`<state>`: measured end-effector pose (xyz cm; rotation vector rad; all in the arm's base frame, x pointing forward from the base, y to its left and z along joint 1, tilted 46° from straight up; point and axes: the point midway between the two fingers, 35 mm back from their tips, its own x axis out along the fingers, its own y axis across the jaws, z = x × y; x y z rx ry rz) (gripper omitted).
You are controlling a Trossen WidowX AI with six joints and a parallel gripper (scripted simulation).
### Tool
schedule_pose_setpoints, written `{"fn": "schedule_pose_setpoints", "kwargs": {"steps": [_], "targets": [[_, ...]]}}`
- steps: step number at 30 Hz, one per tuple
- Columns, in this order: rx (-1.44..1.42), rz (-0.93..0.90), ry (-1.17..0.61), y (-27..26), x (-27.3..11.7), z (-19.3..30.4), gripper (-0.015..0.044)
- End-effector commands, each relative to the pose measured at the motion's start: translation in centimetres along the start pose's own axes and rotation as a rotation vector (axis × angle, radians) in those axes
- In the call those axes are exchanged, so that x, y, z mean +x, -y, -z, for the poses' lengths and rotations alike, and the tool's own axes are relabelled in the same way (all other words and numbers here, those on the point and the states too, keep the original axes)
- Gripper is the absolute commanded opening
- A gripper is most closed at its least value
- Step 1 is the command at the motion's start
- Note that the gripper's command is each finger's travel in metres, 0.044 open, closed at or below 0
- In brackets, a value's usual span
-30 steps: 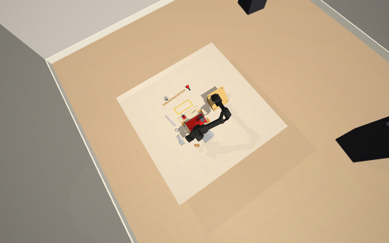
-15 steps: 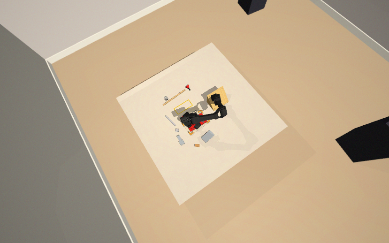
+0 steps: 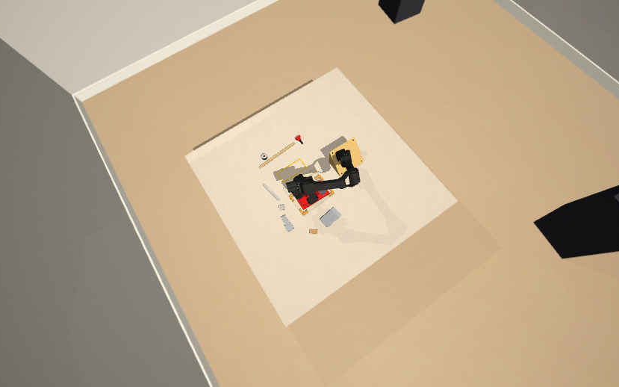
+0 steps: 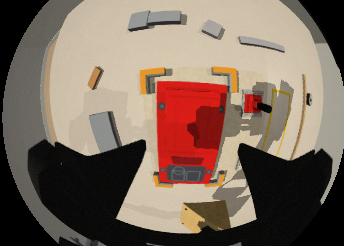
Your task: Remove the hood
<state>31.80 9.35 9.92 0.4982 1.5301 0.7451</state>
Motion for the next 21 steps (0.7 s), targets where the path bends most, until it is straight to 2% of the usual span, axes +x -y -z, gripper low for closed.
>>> {"fn": "schedule_pose_setpoints", "kwargs": {"steps": [1, 21], "targets": [[0.007, -0.005, -0.001, 0.0, 0.3, 0.0, 0.0440], [0.007, -0.005, 0.000, 0.0, 1.5, -0.1, 0.0440]]}}
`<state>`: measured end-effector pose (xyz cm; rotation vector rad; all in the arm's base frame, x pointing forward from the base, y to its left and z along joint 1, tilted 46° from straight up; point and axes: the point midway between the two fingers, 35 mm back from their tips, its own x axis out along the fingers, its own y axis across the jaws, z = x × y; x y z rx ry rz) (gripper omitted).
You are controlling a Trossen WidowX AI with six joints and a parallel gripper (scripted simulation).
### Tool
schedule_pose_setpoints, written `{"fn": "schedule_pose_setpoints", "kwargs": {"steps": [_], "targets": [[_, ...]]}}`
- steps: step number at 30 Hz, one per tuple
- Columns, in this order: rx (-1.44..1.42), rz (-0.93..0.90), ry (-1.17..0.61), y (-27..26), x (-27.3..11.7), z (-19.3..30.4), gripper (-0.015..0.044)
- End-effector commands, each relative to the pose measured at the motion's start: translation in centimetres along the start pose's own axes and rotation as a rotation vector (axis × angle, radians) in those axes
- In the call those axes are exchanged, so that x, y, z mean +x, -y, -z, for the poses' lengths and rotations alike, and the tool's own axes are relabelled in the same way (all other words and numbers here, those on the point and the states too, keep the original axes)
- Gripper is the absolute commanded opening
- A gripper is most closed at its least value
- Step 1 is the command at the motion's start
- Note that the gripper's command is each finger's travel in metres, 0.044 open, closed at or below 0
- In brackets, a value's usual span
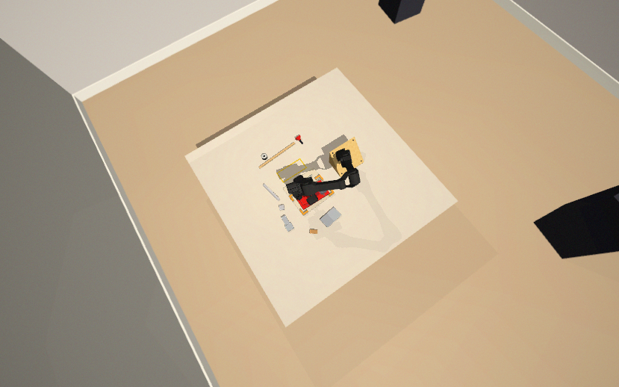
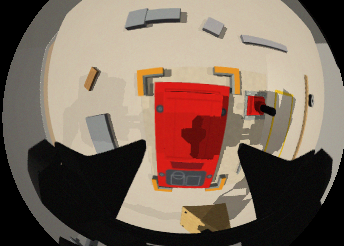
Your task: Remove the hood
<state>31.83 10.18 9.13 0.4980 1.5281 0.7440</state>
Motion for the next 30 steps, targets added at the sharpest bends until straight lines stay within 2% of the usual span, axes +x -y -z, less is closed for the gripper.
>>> {"fn": "schedule_pose_setpoints", "kwargs": {"steps": [1, 30], "targets": [[0.007, -0.005, -0.003, 0.0, 0.4, 0.1, 0.0440], [0.007, -0.006, -0.002, 0.0, 2.1, 0.1, 0.0440]]}}
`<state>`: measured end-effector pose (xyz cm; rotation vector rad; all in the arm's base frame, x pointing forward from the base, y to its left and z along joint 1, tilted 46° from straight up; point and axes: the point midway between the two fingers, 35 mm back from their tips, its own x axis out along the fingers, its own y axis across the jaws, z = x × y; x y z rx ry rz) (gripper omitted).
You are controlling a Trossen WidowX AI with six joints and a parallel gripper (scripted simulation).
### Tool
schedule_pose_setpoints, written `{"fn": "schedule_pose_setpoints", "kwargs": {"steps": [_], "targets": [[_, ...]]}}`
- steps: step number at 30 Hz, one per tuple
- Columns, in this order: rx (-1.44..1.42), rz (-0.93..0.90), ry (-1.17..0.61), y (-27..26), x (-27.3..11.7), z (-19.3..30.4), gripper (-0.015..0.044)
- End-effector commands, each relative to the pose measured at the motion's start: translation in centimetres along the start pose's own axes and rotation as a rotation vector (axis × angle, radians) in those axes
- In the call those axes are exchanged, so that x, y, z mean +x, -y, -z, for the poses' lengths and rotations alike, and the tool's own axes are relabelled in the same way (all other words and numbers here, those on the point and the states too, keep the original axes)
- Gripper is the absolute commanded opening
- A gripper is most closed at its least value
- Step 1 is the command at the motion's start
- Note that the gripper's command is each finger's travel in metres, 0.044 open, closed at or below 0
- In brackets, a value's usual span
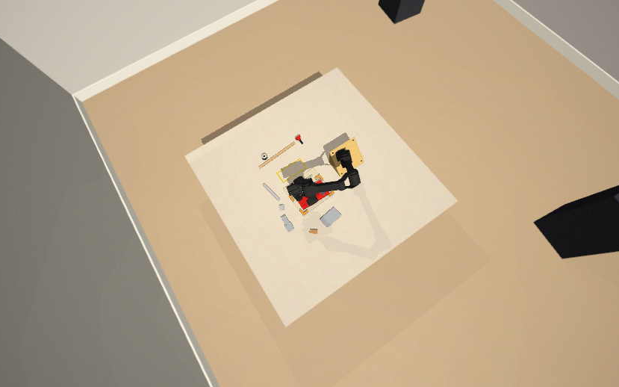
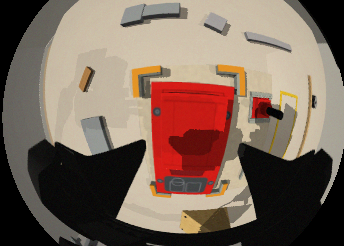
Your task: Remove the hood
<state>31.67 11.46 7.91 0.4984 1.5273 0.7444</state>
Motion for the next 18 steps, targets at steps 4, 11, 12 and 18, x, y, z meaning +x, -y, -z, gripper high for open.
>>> {"fn": "schedule_pose_setpoints", "kwargs": {"steps": [4, 11, 12, 18], "targets": [[0.007, -0.006, -0.003, 0.01, 0.55, 0.12, 0.0440], [0.007, -0.006, -0.003, 0.00, 0.95, 0.15, 0.0440], [0.007, -0.006, -0.003, 0.00, 1.01, 0.15, 0.0440], [0.007, -0.006, -0.003, 0.00, 1.36, 0.18, 0.0440]]}}
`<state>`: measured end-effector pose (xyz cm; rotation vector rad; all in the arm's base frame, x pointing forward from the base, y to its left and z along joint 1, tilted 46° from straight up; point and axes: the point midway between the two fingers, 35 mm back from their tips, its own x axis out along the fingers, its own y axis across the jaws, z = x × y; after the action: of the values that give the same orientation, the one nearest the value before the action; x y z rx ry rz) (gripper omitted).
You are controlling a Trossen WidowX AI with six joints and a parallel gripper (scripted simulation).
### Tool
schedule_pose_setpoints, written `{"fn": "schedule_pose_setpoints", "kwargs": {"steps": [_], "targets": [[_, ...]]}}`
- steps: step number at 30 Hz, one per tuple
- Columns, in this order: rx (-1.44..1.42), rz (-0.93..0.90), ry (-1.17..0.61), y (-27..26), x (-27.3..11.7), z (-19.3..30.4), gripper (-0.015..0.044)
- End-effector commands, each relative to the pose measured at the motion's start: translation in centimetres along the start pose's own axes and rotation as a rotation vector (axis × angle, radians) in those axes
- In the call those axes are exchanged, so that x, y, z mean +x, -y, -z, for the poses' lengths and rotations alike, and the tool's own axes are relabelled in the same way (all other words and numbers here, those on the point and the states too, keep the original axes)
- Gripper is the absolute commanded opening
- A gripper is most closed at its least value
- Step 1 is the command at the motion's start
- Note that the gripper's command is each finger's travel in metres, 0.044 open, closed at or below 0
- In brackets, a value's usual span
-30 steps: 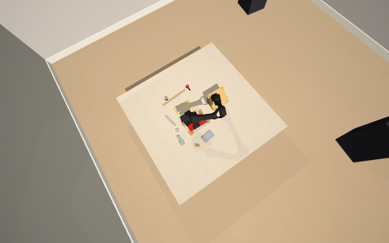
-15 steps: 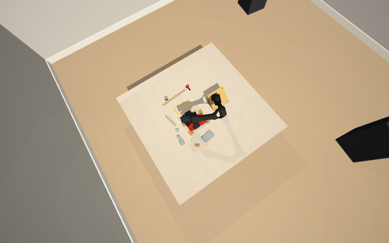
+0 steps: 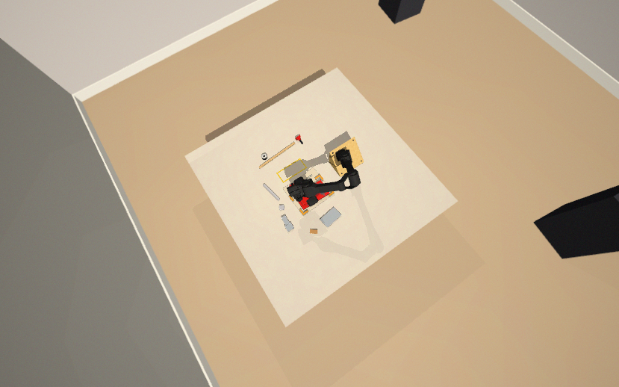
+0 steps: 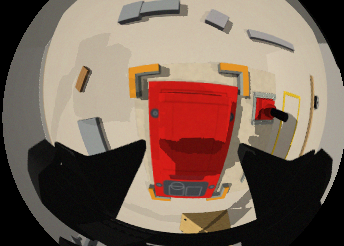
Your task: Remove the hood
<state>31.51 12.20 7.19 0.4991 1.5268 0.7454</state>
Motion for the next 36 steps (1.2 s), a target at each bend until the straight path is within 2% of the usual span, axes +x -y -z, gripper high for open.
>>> {"fn": "schedule_pose_setpoints", "kwargs": {"steps": [1, 36], "targets": [[0.008, -0.005, -0.003, 0.0, 0.4, 0.1, 0.0440], [0.007, -0.007, -0.003, 0.0, 2.1, 0.2, 0.0440]]}}
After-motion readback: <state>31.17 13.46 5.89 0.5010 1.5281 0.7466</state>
